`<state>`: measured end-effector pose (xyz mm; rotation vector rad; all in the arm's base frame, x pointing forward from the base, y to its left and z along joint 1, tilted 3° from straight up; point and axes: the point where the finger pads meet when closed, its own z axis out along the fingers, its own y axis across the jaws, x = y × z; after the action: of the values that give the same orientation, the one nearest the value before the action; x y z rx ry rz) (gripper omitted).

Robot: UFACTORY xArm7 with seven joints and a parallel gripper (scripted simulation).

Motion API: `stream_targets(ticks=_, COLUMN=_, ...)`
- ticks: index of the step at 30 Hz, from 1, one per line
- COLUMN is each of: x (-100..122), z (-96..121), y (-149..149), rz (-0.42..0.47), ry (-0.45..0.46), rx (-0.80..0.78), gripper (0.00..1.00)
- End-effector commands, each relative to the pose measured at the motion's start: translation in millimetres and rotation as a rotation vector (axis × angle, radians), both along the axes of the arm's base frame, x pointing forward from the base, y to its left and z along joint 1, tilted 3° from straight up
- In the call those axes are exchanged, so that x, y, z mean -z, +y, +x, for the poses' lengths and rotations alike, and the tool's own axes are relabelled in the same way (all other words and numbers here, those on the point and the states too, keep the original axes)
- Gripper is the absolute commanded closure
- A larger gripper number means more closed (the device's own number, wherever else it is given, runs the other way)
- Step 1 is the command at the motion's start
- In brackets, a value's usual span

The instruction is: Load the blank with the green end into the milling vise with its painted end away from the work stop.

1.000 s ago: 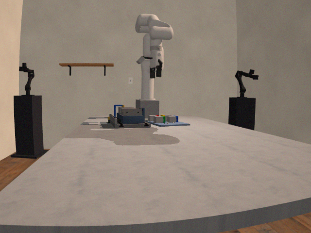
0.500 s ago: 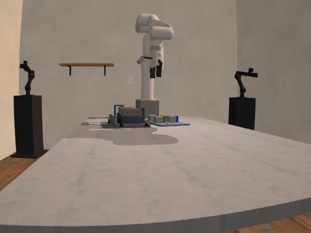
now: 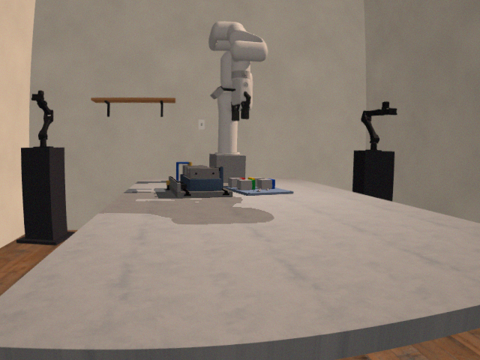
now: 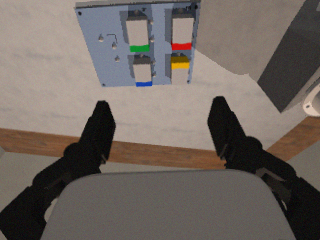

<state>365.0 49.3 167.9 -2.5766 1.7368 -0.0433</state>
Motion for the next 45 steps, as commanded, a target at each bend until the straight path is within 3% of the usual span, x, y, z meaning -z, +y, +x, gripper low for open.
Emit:
stream_targets(ticks=1, x=-1.2, z=0.8, y=0.1, rz=0.0, ry=-0.003, rx=0.0, gripper=0.0)
stream_targets(ticks=38, x=-1.2, z=0.8, y=0.1, rz=0.0, ry=-0.003, rx=0.0, gripper=0.0)
stream_targets(ticks=45, x=-20.6, z=-15.5, y=33.6, rz=0.0, ry=-0.003, rx=0.0, gripper=0.0)
